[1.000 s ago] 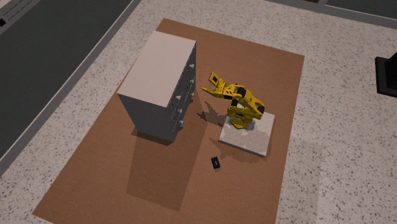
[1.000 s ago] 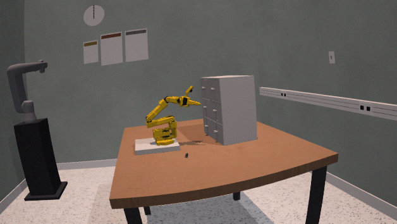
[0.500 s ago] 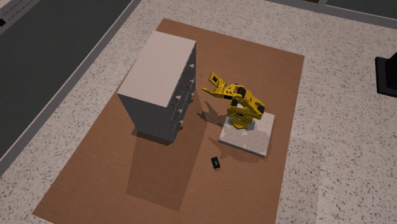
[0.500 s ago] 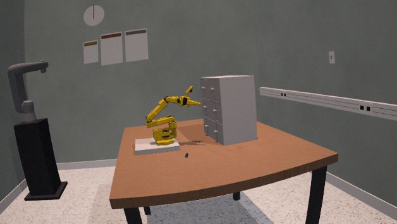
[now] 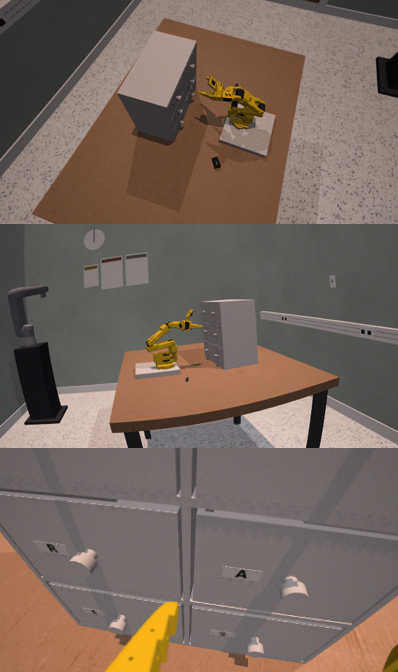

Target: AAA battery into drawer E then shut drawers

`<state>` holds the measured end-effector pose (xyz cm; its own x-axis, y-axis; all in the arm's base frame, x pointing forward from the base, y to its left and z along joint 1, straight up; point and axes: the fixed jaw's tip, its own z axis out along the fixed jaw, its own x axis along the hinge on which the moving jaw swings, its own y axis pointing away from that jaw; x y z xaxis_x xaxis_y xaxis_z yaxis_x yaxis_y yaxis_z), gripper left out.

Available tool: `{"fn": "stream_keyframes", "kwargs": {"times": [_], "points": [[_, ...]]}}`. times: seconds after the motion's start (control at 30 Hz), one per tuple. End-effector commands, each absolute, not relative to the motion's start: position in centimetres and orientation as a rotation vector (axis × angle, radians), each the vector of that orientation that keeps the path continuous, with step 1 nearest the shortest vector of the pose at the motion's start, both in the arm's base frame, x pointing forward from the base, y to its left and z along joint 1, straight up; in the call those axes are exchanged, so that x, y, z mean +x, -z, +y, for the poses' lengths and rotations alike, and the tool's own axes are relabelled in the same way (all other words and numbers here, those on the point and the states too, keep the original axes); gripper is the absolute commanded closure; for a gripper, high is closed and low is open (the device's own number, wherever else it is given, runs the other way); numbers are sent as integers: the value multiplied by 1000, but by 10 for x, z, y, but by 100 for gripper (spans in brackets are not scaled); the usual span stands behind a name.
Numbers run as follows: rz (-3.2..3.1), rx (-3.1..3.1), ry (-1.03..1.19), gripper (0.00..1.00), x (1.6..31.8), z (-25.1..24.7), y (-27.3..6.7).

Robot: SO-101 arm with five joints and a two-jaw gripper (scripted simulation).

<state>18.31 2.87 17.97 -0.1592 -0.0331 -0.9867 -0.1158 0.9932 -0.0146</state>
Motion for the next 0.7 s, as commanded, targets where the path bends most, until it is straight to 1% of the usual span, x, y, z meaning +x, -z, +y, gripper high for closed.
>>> {"fn": "stream_keyframes", "kwargs": {"times": [0.0, 0.33, 0.67], "points": [[1700, -177, -141, 50, 191, 46, -176], [1622, -306, -276, 50, 190, 82, -170], [1527, -437, -435, 50, 178, 120, -162]]}}
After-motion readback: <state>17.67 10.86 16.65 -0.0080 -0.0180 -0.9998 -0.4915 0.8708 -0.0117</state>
